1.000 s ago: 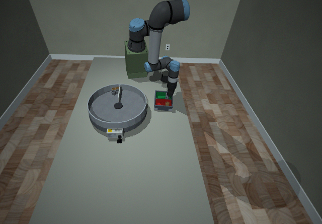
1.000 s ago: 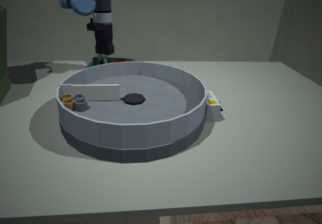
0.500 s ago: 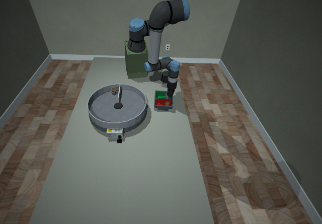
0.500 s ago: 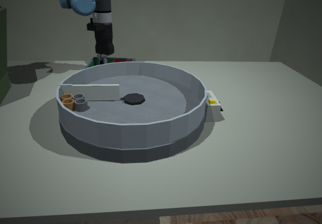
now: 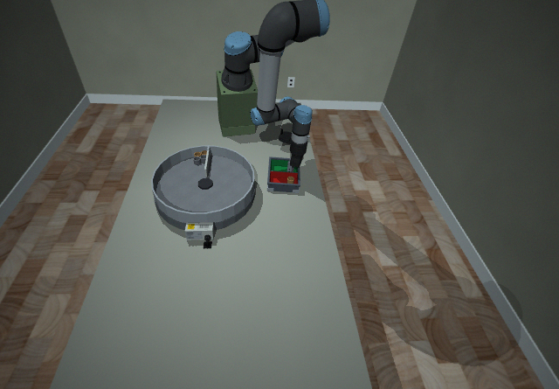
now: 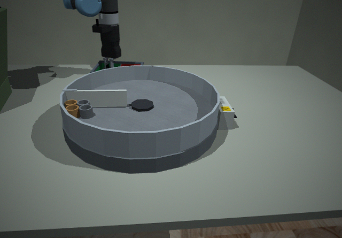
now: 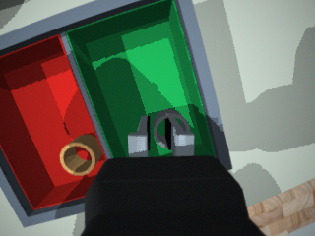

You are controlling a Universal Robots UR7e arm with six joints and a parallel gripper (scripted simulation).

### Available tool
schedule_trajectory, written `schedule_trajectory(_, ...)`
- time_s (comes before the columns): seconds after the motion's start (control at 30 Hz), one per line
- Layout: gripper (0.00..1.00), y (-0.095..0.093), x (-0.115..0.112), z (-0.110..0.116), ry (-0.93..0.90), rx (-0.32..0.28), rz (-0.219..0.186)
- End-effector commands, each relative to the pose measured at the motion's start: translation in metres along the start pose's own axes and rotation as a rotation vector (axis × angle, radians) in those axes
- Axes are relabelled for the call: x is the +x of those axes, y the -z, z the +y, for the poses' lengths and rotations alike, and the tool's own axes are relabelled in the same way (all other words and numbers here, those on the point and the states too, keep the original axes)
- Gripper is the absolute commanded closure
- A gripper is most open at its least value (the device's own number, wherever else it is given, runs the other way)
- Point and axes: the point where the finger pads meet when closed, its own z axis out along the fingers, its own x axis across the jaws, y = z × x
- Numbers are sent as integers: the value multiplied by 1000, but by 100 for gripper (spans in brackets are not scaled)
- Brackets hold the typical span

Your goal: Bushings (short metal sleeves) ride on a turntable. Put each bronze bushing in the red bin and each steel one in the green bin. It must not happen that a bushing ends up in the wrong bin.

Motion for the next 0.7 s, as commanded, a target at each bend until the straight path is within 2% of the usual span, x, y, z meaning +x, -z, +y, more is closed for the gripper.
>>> schedule_trajectory(0.0, 58, 0, 0, 0, 0, -1, -1)
schedule_trajectory(0.67, 58, 5, 0, 0, 0, -1, -1)
